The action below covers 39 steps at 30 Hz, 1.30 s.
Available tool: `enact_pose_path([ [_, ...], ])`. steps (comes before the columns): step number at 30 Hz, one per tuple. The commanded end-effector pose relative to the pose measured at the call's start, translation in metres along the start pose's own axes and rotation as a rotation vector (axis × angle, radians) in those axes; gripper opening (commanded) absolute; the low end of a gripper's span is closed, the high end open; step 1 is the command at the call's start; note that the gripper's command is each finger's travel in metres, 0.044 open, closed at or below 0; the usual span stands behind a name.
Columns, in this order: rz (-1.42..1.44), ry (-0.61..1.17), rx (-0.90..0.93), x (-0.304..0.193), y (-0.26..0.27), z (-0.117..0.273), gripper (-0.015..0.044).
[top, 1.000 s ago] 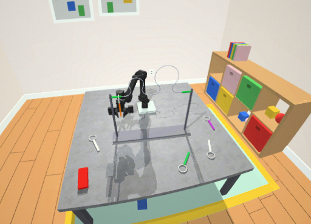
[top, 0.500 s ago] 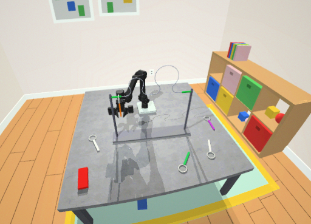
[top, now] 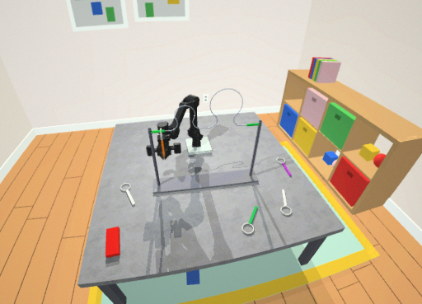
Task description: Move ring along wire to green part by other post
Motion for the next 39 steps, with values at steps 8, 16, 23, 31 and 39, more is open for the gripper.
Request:
enact_pose_path([
  [8, 0.002, 0.000, -0.002, 0.009, 0.000, 0.000, -0.0150],
  [16, 0.004, 0.000, -0.005, 0.019, 0.001, 0.000, -0.0150],
  [23, 0.004, 0.000, -0.005, 0.019, 0.001, 0.000, -0.0150],
  [31, 0.004, 0.000, -0.005, 0.019, 0.001, 0.000, -0.0150],
  [39, 0.004, 0.000, -0.005, 0.019, 0.001, 0.000, -0.0150],
])
Point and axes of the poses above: the point midway between the two fingers, 35 mm back from their tips, its own z axis back along the fingers, its own y axis across the jaws, x = y × z, the point moved 6 cm from there along z, back along the fingers, and after that the axes turned 2 degrees about z, right-handed, at the moved point
